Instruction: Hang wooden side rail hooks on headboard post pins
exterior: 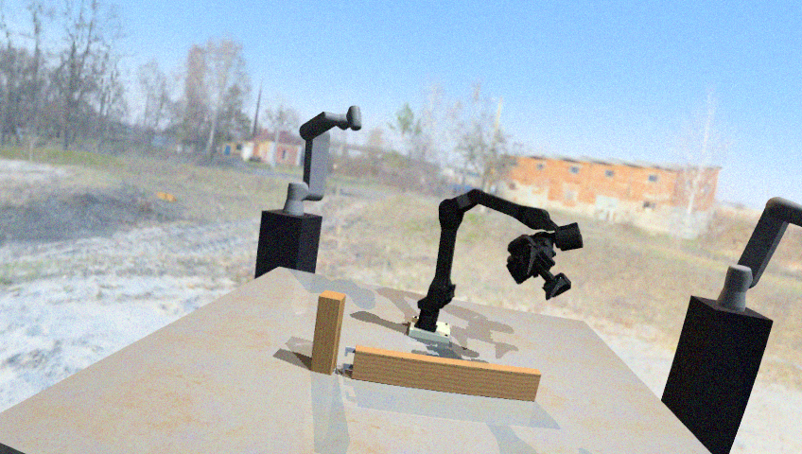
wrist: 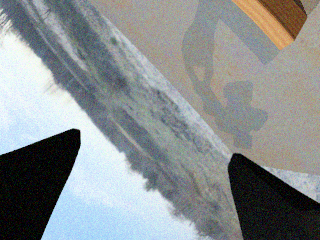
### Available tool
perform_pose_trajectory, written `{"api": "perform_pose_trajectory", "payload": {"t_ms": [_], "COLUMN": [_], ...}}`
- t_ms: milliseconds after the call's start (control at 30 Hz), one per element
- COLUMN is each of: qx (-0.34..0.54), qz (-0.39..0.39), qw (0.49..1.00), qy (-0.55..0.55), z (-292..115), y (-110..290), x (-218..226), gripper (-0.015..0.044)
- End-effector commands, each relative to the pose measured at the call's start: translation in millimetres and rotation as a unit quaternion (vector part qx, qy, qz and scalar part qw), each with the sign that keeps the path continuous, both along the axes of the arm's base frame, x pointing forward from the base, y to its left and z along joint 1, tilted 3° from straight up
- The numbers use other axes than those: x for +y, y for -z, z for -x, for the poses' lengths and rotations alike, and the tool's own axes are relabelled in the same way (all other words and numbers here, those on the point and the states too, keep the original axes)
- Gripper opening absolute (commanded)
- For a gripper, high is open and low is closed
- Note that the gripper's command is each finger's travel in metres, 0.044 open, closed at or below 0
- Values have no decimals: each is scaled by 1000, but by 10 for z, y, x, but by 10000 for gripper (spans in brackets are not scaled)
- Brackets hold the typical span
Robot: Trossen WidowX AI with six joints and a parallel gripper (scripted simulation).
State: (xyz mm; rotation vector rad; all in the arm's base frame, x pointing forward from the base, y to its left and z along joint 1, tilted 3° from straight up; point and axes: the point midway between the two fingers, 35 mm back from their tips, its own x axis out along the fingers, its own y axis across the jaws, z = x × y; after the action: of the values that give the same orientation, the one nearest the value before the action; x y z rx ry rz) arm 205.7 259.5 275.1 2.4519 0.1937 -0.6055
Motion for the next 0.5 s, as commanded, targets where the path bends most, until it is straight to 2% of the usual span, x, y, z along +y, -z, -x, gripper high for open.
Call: {"api": "perform_pose_trajectory", "payload": {"t_ms": [0,100,200,367,467], "qx": [1,18,30,27,19], "qz": [-8,-118,-257,-468,-547], "qw": [1000,989,949,823,750], "qy": [5,82,180,322,372], "z": [-17,-251,-538,-946,-1088], "y": [14,215,463,828,967], "x": [-7,-126,-319,-725,-928], "gripper": [426,440,440,440,440]}}
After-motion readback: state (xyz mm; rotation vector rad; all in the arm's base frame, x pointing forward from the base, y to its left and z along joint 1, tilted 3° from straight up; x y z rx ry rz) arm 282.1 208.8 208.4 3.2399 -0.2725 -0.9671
